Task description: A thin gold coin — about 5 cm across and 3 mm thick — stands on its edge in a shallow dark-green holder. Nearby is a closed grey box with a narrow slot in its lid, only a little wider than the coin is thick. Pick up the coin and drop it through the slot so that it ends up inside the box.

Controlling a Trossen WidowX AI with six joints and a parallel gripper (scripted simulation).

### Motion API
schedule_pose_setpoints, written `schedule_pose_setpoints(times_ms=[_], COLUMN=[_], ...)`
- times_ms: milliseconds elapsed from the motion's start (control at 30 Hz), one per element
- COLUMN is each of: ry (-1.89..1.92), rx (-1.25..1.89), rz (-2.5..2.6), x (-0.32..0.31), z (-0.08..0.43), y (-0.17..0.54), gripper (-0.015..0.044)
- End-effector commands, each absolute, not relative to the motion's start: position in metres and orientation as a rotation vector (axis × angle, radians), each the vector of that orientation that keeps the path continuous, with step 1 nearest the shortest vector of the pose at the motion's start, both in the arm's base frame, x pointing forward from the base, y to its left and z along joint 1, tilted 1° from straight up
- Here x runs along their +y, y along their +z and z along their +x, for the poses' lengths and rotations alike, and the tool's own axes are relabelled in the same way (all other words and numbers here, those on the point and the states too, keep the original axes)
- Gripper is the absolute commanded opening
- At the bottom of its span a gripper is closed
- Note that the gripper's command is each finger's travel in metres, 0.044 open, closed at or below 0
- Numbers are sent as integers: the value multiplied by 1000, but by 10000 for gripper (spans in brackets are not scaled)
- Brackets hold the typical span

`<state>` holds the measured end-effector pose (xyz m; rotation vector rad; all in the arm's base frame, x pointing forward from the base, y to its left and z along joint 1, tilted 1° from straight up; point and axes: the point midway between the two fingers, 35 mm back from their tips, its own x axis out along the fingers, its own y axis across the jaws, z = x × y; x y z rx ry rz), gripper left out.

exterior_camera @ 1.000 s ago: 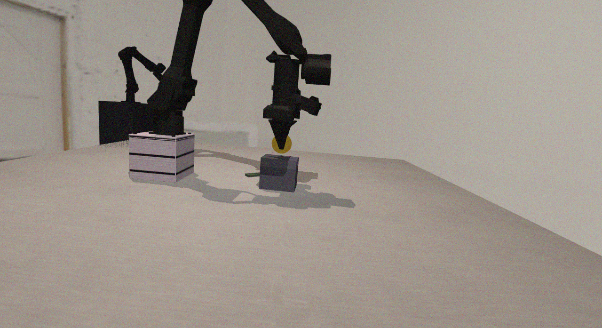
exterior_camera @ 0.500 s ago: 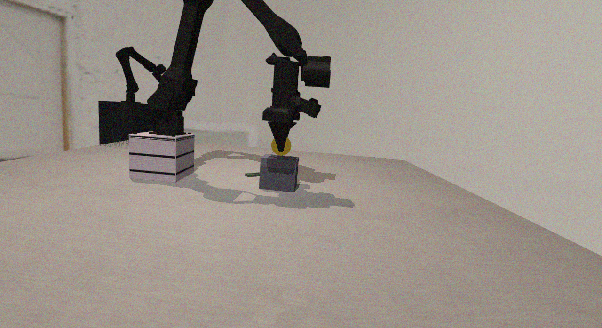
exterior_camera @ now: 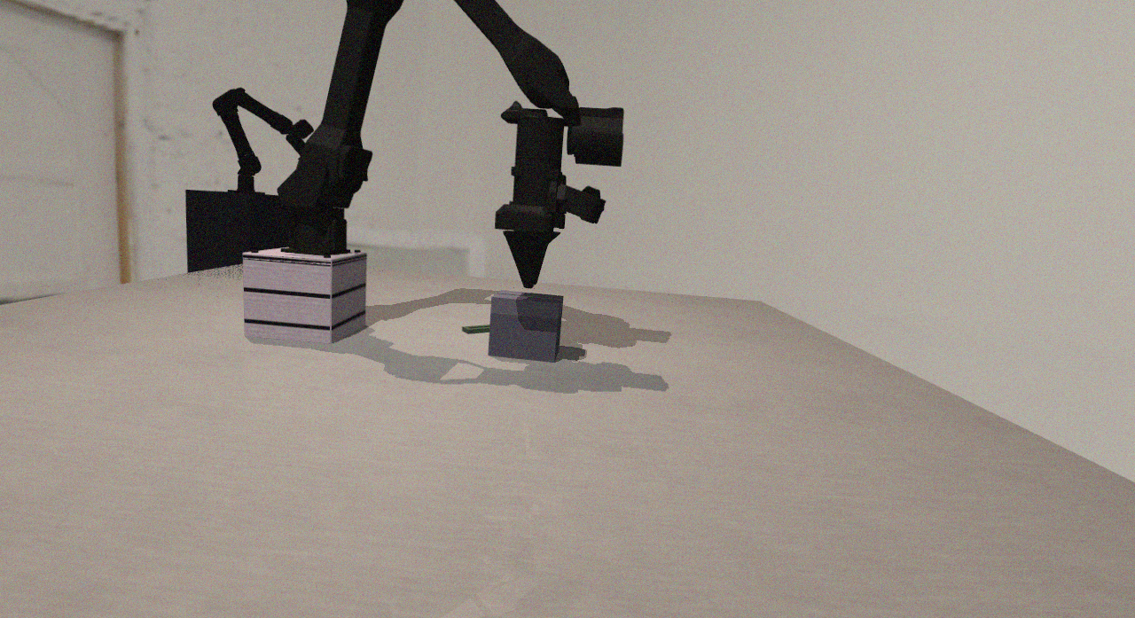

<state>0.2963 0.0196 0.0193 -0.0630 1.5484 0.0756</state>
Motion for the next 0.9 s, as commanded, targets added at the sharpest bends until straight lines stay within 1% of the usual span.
schedule_pose_setpoints(times_ms=[0,133,400,467,500,567,867], ry=[75,75,75,76,76,76,76], rx=[1548,1548,1549,1551,1553,1554,1554], rz=[-63,-63,-63,-63,-63,-63,-63], x=[20,20,19,19,19,19,19], z=[296,296,296,294,292,290,290], y=[20,20,40,59,72,82,82], gripper=[161,161,371,423,440,440,440])
